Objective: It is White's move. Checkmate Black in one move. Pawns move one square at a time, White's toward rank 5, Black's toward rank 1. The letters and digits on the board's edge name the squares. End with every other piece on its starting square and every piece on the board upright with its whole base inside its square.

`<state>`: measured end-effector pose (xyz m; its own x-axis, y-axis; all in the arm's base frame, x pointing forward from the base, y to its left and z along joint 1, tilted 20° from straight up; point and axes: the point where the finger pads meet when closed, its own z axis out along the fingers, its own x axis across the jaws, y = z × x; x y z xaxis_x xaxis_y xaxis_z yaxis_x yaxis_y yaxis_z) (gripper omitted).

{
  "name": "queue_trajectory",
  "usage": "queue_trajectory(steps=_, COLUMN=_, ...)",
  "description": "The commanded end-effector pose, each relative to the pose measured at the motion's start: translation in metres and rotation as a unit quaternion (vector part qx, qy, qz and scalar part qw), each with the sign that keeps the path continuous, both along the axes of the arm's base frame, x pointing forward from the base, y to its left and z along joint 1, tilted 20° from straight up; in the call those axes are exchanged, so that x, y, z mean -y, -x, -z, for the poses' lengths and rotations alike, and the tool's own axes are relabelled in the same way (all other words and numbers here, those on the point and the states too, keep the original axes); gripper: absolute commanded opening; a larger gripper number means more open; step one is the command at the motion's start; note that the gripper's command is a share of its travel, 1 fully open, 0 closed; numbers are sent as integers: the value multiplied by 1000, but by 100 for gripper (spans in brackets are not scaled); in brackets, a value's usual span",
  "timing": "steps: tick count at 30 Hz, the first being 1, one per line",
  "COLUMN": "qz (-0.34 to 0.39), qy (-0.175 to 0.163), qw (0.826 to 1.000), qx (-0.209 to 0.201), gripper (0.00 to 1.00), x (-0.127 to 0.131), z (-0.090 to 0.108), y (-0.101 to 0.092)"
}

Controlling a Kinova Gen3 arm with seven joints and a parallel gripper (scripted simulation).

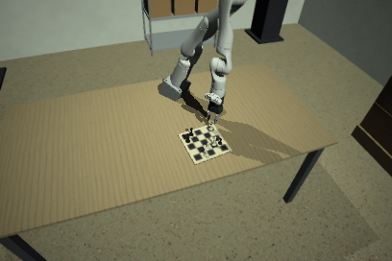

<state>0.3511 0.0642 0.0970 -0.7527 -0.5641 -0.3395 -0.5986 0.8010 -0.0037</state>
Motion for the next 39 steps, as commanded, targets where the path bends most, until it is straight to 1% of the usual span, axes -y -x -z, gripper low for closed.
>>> queue_trajectory(steps=1, qz=1, qy=0, qw=1000, qx=0, gripper=79, x=0, z=2, y=0)
queue_trajectory(steps=22, qz=1, qy=0, qw=1000, qx=0, gripper=79, x=-7, z=35, y=-10)
queue_trajectory(steps=39, qz=1, qy=0, qw=1000, qx=0, gripper=79, x=-7, z=36, y=-11)
